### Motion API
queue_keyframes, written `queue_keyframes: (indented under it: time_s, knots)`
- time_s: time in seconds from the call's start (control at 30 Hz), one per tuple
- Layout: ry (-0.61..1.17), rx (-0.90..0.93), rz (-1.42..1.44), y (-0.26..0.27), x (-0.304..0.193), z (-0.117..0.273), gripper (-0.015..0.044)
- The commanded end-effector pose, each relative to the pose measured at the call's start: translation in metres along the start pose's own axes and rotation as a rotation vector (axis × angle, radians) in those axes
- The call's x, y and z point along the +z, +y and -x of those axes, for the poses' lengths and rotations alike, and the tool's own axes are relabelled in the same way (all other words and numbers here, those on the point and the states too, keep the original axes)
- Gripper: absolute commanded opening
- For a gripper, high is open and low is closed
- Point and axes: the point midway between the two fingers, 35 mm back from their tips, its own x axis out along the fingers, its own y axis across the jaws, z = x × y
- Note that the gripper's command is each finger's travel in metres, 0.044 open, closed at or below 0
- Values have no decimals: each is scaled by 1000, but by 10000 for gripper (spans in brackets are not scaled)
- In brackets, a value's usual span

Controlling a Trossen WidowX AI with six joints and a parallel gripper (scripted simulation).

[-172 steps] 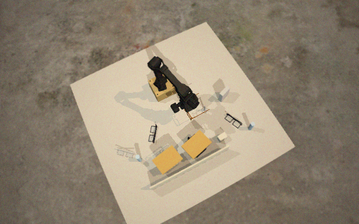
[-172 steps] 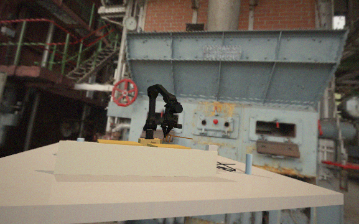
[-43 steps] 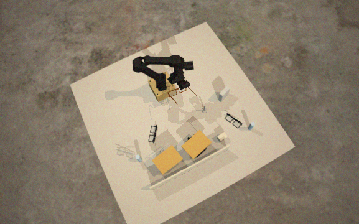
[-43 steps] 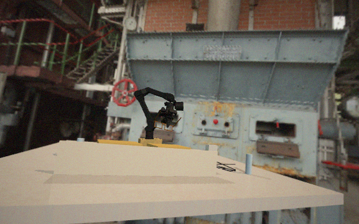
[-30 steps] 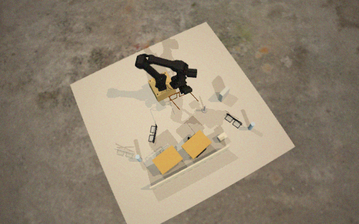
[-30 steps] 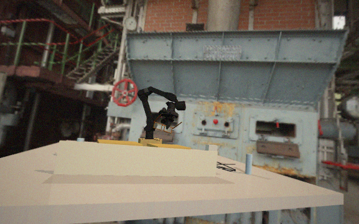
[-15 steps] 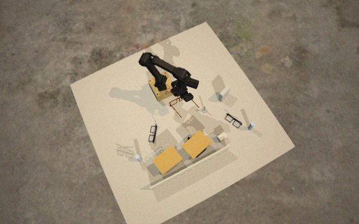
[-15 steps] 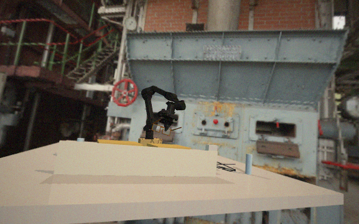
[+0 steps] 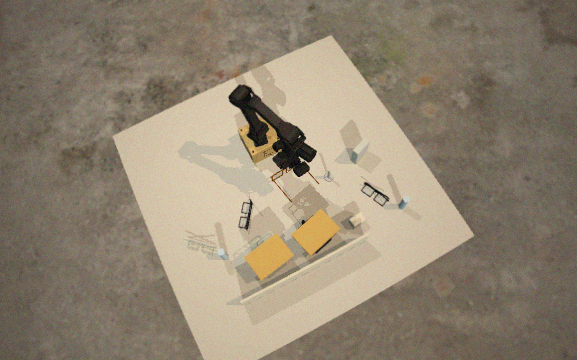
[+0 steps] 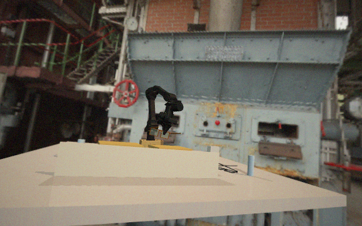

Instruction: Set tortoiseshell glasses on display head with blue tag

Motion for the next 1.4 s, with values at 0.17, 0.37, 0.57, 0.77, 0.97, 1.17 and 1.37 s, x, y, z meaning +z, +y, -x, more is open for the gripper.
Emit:
queue_keyframes:
  time_s: [0.17, 0.37, 0.57, 0.77, 0.97, 1.17, 1.37]
  knots:
    - [52, -39, 35, 15, 22, -16, 0]
    - [88, -54, 53, 22, 40, -27, 0]
    - [126, -60, 71, 27, 59, -38, 0]
    - [148, -60, 80, 29, 70, -45, 0]
    - [152, -47, 79, 29, 68, -50, 0]
    - [148, -55, 80, 29, 69, -54, 0]
    - [140, -57, 80, 29, 69, -59, 0]
